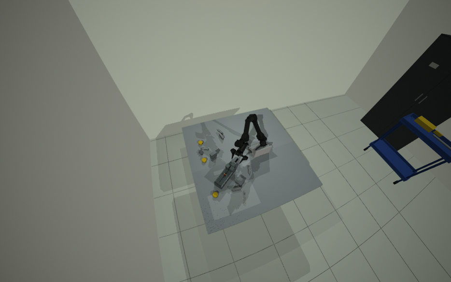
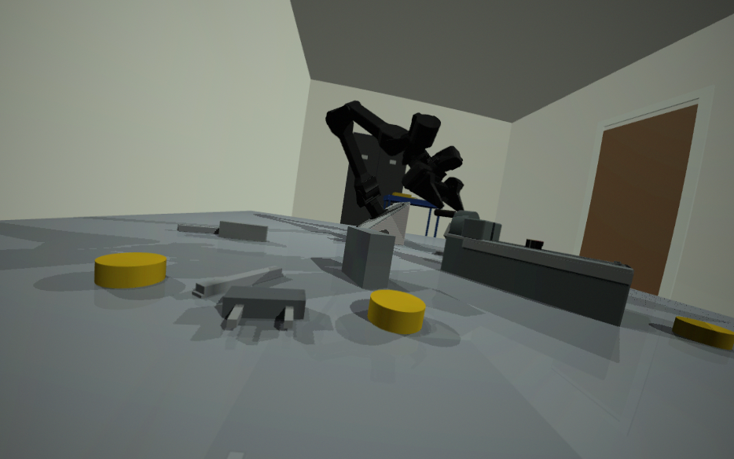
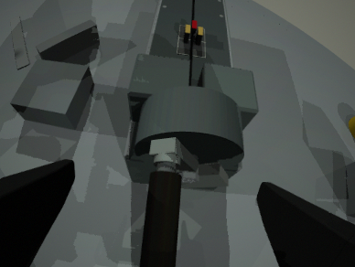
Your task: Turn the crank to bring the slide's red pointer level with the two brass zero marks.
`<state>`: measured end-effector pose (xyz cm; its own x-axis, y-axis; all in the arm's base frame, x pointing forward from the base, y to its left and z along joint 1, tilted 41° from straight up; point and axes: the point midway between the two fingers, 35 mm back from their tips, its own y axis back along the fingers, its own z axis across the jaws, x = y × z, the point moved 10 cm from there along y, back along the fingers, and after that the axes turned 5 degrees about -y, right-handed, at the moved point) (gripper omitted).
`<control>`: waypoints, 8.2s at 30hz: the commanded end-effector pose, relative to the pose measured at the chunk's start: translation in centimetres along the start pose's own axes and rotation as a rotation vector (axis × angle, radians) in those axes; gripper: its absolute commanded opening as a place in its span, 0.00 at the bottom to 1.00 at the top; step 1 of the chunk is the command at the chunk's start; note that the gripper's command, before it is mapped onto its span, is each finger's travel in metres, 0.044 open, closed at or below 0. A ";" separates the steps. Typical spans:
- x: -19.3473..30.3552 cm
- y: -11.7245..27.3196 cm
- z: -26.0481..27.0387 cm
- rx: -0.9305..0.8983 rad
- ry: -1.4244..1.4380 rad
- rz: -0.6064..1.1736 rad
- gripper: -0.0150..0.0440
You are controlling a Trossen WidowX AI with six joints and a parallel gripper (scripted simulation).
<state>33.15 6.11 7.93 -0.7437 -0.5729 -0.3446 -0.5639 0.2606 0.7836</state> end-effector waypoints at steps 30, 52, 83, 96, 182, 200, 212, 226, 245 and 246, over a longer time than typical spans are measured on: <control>2.5 -2.2 -0.1 -0.002 0.005 -0.001 0.56; 2.2 -2.0 -0.8 -0.002 0.005 -0.001 0.25; 1.9 -1.8 -1.9 -0.001 0.005 -0.001 0.25; 1.9 -1.8 -2.3 -0.001 0.005 -0.001 0.25; 5.0 -5.1 -4.8 0.001 0.007 0.000 0.25; 6.2 -6.2 -3.6 0.001 0.007 0.001 0.25; 6.5 -6.4 -3.0 0.001 0.007 0.001 0.25; 6.7 -6.6 -2.4 0.000 0.007 0.001 0.25; 6.8 -6.6 -1.8 0.000 0.007 0.001 0.25; 6.8 -6.6 -1.8 0.000 0.007 0.001 0.25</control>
<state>32.72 -1.20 1.87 -0.7416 -0.5727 -0.3495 -0.5754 0.2749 0.7703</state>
